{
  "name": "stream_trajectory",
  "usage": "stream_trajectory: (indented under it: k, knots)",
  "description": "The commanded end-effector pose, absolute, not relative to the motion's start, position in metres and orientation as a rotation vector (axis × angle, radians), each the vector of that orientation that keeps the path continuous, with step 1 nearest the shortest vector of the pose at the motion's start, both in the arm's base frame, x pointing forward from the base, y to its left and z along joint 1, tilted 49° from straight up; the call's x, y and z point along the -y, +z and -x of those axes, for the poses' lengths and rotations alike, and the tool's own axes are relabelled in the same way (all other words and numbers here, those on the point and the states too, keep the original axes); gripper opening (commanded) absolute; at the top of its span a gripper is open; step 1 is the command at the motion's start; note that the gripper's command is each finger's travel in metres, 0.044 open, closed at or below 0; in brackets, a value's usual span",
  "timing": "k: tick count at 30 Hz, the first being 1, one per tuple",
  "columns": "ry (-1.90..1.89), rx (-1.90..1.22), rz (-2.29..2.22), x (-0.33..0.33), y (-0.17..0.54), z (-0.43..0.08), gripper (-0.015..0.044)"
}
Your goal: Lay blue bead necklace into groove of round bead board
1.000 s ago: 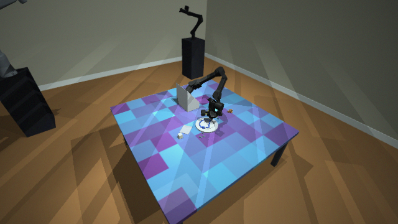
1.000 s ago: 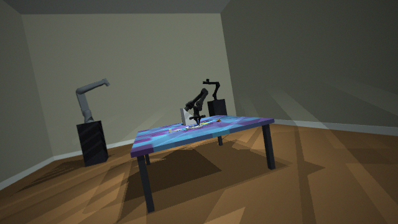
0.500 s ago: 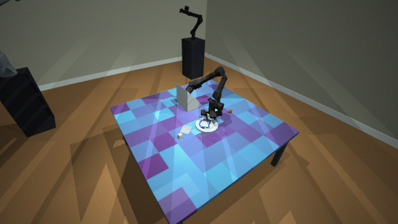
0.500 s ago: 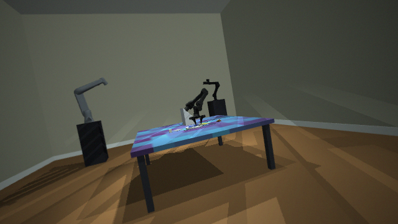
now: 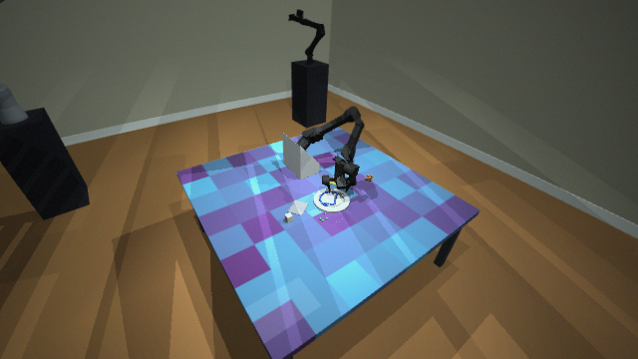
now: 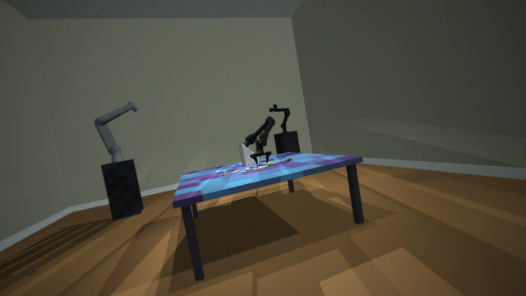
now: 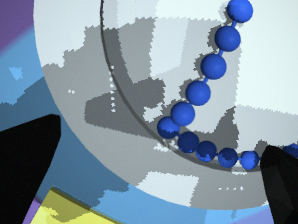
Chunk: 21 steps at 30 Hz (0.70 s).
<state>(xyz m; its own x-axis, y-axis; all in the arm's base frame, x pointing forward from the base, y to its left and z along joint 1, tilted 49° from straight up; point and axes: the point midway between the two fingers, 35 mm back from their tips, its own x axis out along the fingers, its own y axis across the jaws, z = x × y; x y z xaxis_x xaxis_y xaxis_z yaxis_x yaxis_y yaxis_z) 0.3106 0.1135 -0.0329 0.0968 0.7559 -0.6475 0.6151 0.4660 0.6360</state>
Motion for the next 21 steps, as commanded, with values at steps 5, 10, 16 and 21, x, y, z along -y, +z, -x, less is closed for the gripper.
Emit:
stream_trajectory:
  k: [5,10,16,21]
  knots:
    - [0.16,-1.593,-1.216,-0.113,-0.033,-0.311,0.044]
    - [0.069,-1.619,-1.301,-0.104,-0.029,-0.312,0.0361]
    - [-0.163,-1.671,-1.512,-0.082,-0.02,-0.314,0.0204]
    - [-0.163,-1.671,-1.512,-0.082,-0.02,-0.314,0.012]
